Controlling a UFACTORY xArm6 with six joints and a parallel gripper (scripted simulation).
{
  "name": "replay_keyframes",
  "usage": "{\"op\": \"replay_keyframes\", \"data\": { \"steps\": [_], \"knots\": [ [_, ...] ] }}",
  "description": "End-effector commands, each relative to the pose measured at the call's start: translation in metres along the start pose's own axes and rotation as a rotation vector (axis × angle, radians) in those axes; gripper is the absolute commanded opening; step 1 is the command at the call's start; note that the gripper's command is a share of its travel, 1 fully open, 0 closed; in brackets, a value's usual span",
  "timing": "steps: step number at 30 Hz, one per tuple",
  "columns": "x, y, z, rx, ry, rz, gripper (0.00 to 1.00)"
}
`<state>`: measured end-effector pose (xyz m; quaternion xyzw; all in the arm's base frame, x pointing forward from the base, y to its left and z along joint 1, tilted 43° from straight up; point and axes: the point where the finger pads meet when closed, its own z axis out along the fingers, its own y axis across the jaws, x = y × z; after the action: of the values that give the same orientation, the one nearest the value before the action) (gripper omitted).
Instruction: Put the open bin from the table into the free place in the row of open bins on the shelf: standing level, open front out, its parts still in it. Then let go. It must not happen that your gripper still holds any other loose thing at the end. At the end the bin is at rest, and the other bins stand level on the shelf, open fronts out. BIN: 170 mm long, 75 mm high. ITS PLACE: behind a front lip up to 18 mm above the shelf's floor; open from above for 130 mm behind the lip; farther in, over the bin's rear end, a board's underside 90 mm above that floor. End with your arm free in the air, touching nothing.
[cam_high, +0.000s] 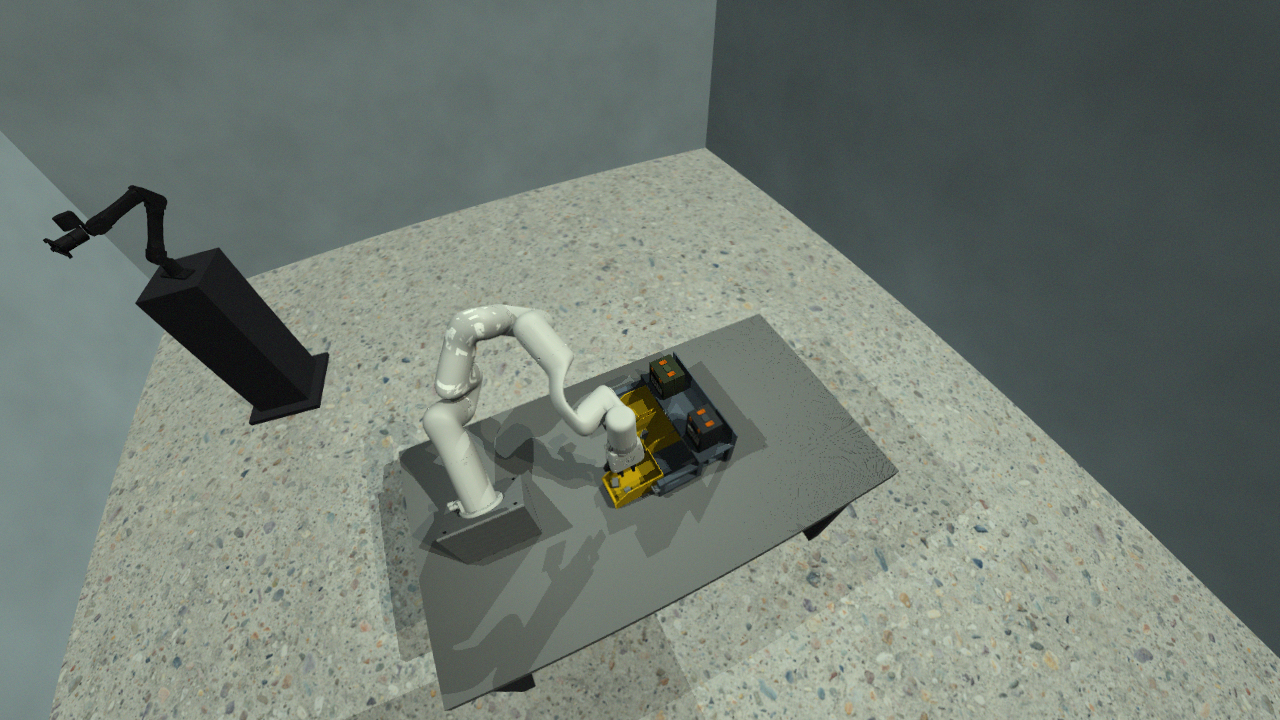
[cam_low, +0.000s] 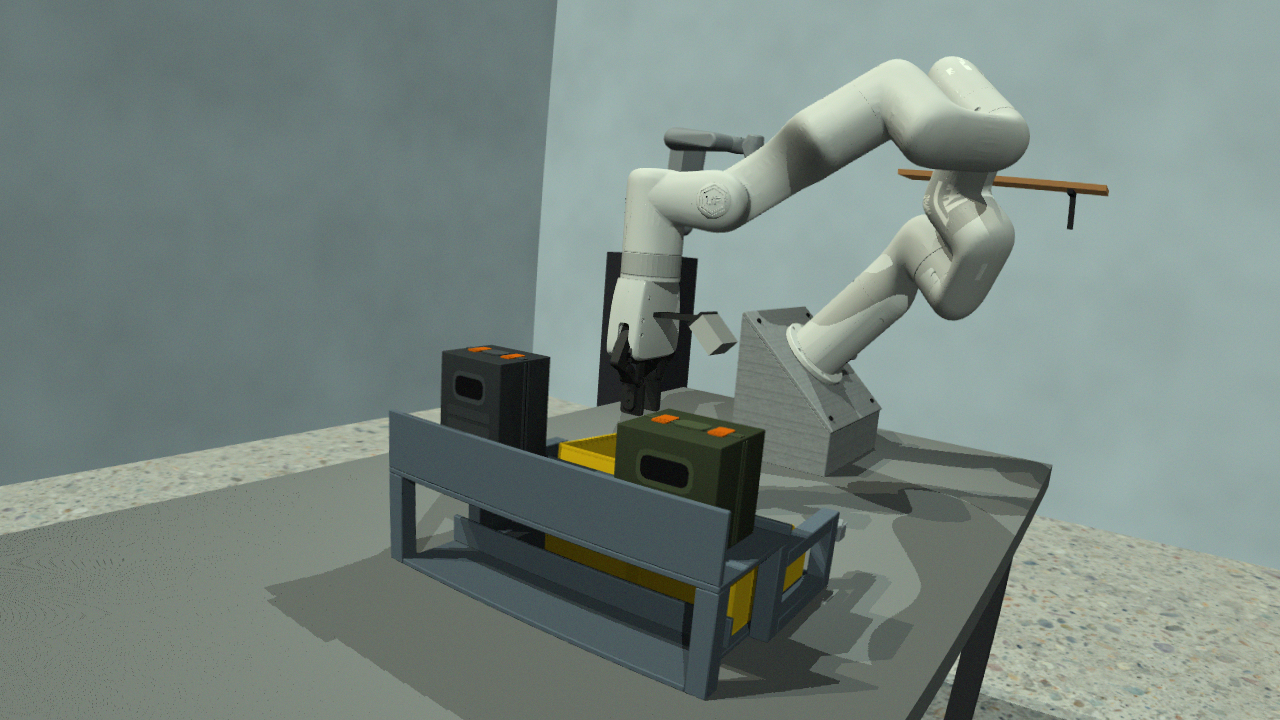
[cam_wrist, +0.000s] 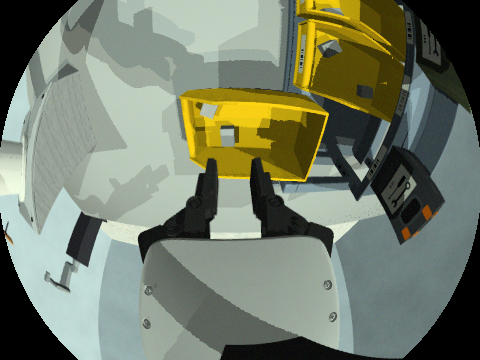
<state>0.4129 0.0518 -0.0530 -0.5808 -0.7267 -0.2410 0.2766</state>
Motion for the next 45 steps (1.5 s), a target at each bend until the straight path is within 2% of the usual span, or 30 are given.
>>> {"op": "replay_keyframes", "data": {
  "steps": [1, 3, 15, 20, 45],
  "knots": [
    [0.0, -0.03, 0.005, -0.002, -0.001, 0.001, 0.33],
    [0.0, -0.052, 0.009, -0.002, -0.001, 0.001, 0.33],
    [0.0, -0.052, 0.009, -0.002, -0.001, 0.001, 0.33],
    [0.0, -0.081, 0.014, -0.002, -0.001, 0.001, 0.33],
    [0.0, -0.071, 0.012, -0.001, -0.001, 0.001, 0.33]
  ]
}}
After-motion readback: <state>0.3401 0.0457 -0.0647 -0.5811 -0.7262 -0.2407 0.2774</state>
